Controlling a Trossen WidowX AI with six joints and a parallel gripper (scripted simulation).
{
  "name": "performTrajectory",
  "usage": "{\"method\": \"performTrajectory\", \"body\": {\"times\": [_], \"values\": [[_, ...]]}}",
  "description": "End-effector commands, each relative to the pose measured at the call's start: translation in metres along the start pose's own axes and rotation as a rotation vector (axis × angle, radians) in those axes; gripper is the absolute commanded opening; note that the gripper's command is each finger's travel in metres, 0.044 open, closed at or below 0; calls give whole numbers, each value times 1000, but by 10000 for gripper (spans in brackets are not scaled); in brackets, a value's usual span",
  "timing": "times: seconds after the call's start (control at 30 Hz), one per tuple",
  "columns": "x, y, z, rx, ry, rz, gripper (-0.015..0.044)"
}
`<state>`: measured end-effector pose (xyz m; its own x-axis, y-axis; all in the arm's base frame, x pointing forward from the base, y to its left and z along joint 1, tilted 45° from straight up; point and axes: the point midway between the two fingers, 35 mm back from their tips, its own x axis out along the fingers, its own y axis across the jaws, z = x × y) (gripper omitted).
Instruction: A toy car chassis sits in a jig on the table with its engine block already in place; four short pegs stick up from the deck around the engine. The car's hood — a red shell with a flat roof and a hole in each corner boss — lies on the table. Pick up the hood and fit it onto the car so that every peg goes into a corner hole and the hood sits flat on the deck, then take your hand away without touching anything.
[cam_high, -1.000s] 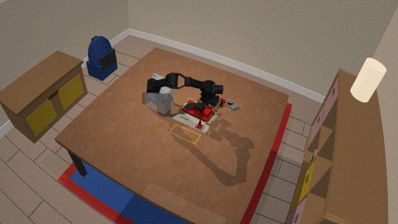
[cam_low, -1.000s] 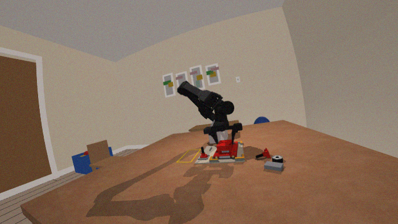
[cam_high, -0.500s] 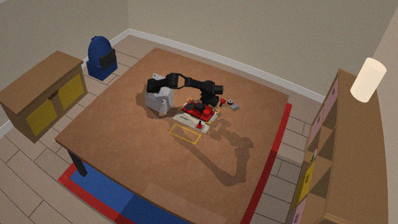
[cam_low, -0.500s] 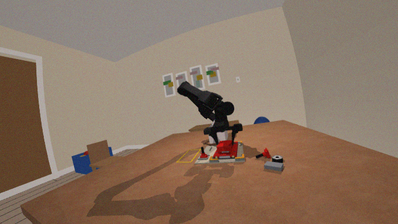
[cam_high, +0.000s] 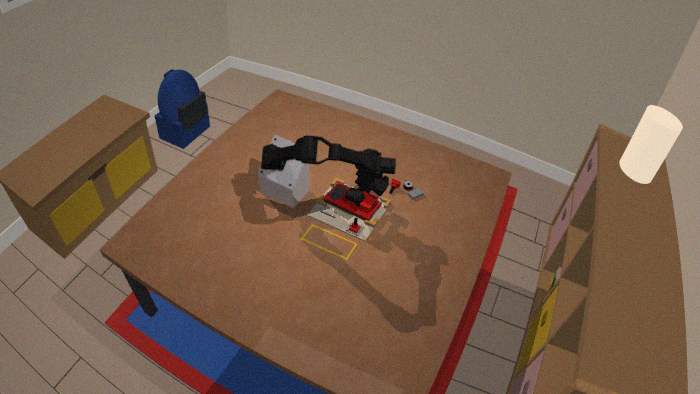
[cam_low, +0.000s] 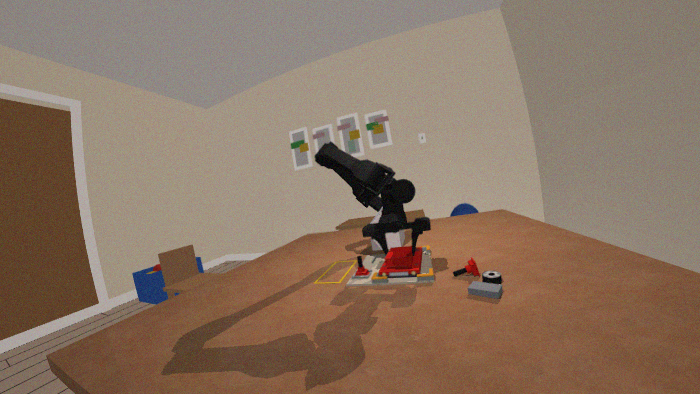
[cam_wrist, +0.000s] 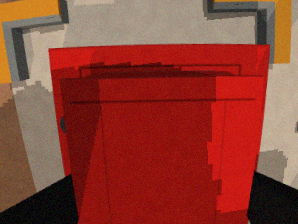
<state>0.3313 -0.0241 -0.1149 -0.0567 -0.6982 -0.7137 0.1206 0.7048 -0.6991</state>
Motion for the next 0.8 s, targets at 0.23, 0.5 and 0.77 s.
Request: {"method": "performTrajectory", "body": {"times": [0.23,0.5,0.77], "values": [[5,-1,0,-3,-1,-4,0],[4,0,0,1,0,0,79],[4,0,0,1,0,0,289]]}}
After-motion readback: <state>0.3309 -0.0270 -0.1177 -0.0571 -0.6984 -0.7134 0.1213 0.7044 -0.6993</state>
